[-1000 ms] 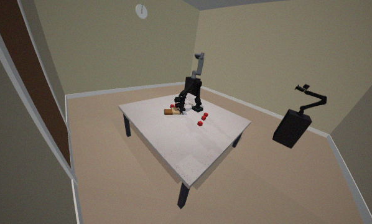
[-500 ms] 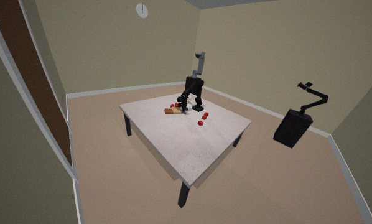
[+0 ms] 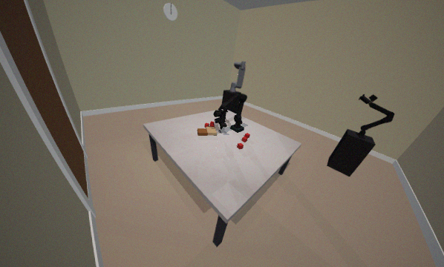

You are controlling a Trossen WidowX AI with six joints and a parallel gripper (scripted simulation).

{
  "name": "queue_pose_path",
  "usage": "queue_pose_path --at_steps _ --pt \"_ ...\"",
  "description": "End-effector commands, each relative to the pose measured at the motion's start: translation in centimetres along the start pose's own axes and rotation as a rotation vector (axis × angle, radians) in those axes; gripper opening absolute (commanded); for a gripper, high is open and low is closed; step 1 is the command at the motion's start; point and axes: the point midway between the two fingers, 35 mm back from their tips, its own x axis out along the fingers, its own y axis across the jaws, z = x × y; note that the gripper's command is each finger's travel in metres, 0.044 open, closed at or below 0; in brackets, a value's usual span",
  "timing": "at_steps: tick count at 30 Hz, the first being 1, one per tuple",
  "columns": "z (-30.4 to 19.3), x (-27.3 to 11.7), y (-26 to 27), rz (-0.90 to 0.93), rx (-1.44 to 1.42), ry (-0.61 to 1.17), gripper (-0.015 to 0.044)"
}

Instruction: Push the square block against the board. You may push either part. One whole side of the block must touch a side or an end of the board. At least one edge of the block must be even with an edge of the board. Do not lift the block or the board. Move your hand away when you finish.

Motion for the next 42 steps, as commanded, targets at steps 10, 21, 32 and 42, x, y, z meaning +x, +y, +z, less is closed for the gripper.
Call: queue_pose_path --at_steps 10,21,32,42 --pt "3.8 -1.8 1.4 0.003 -0.222 -0.012 0.0000" --pt "9.8 -2.8 3.7 0.001 -0.600 -0.015 0.0000" --pt "15.2 -2.7 5.7 -0.001 -0.977 -0.017 0.0000" --pt "19.4 -1.6 7.3 -0.004 -1.314 -0.018 0.0000"
